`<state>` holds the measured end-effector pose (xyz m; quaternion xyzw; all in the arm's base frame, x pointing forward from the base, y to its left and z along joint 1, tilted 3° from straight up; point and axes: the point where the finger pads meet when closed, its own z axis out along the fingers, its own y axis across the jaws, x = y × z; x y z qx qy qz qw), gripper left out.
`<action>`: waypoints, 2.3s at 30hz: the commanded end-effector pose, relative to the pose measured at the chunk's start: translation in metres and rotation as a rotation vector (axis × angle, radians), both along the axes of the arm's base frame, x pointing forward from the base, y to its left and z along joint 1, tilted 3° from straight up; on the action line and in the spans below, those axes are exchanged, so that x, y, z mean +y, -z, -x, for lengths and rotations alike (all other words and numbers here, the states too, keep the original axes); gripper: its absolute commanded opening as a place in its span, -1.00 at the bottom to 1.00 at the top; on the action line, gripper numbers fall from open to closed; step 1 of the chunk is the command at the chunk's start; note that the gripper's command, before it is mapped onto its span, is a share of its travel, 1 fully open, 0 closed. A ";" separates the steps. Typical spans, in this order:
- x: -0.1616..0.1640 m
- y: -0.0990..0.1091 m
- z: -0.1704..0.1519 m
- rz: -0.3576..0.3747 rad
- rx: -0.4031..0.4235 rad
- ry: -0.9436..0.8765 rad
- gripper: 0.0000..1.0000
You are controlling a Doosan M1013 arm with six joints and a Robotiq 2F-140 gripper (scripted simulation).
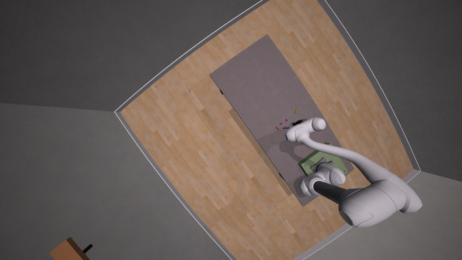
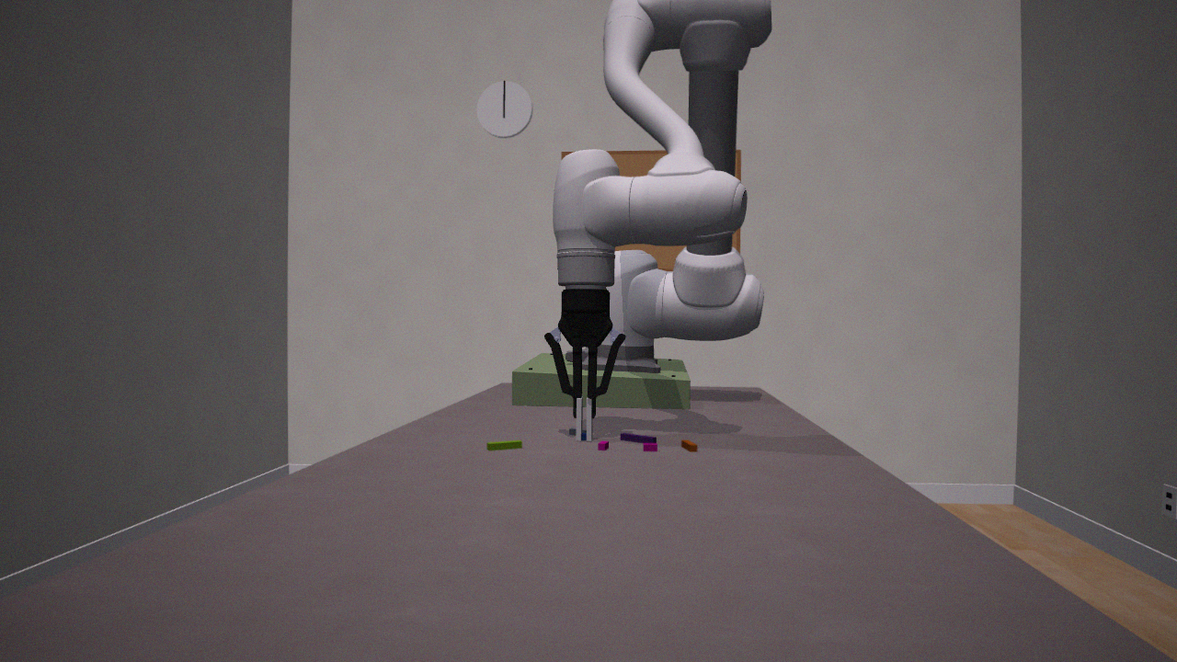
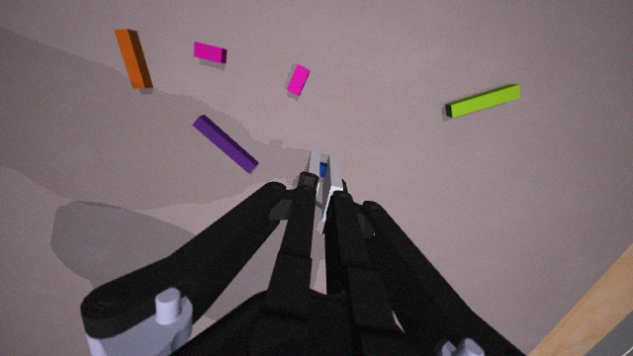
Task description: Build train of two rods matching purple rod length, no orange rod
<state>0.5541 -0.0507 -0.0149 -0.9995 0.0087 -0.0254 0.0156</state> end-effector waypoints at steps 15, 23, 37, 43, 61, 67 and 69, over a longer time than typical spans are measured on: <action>0.000 0.000 0.000 0.000 0.000 0.000 -0.90; 0.000 0.000 0.000 0.000 0.000 0.000 -0.80; 0.000 0.000 0.000 0.000 0.000 0.000 -0.71; 0.000 -0.005 0.000 0.000 0.000 0.000 -0.71; -0.002 -0.074 0.004 0.000 0.000 0.000 -0.71; -0.003 -0.088 0.004 0.000 0.000 0.000 -0.71; -0.003 -0.090 0.005 0.000 0.000 0.000 -0.71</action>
